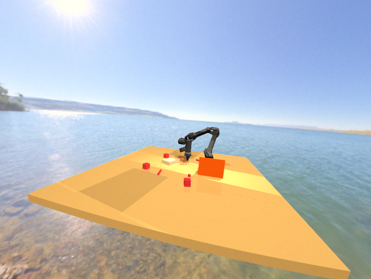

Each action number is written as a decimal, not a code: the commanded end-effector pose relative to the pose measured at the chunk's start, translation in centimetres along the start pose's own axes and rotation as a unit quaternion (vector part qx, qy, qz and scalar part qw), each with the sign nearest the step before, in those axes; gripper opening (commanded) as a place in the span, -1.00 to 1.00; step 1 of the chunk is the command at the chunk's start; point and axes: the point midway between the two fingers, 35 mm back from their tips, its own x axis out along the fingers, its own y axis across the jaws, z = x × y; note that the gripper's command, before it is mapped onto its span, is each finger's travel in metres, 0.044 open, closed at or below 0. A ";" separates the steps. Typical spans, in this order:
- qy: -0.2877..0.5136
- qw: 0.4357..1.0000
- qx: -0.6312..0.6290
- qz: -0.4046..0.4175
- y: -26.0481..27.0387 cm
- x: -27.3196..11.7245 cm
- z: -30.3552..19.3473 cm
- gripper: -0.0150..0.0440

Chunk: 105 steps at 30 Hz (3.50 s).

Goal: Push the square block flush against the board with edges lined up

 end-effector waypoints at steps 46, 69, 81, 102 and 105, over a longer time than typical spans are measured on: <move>-0.001 1.000 0.004 -0.002 -1.0 0.0 1.9 -0.49; 0.000 1.000 0.004 -0.002 -0.9 -4.4 -0.5 -0.49; 0.000 0.997 0.081 -0.002 -1.7 -5.4 -0.2 -0.49; -0.001 0.903 0.429 0.001 -5.5 -5.6 1.2 -0.49; -0.001 0.880 0.475 0.001 -6.1 -5.6 1.4 -0.49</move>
